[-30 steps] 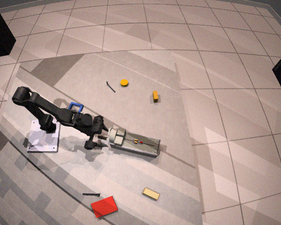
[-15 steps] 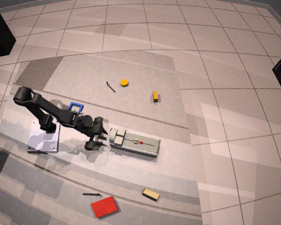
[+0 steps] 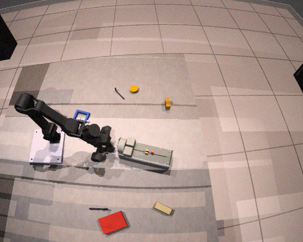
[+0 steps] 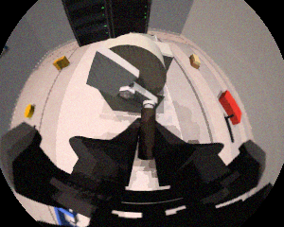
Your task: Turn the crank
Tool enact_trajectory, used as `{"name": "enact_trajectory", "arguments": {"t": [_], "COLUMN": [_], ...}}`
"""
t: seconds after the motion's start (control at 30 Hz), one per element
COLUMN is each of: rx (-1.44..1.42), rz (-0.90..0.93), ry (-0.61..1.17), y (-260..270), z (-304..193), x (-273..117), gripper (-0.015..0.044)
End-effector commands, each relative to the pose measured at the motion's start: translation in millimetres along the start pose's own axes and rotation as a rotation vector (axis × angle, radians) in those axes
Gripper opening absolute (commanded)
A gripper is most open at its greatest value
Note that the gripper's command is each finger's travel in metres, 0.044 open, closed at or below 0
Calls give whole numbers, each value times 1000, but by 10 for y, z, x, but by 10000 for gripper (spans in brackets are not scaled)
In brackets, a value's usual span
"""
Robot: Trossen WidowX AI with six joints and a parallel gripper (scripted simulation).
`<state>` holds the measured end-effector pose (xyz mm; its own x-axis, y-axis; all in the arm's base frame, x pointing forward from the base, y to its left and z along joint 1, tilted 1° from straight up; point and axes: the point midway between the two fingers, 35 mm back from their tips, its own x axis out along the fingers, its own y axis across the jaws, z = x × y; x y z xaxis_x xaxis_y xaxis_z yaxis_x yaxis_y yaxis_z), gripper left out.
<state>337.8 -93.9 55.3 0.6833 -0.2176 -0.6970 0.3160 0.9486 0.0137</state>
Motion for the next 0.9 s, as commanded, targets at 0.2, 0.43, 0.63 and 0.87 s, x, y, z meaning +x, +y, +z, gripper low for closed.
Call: {"name": "enact_trajectory", "arguments": {"t": [0.2, 0.43, 0.63, 0.87], "rx": [-1, -1, -1, -1], "rz": [1, 0, 0, 0], "ry": [5, 5, 5, 5], "y": [-17, -65, -85, -66], "z": [15, 64, 133, 212], "x": [-14, -66, -134, -211], "gripper": [0, 0, 0, 0]}}
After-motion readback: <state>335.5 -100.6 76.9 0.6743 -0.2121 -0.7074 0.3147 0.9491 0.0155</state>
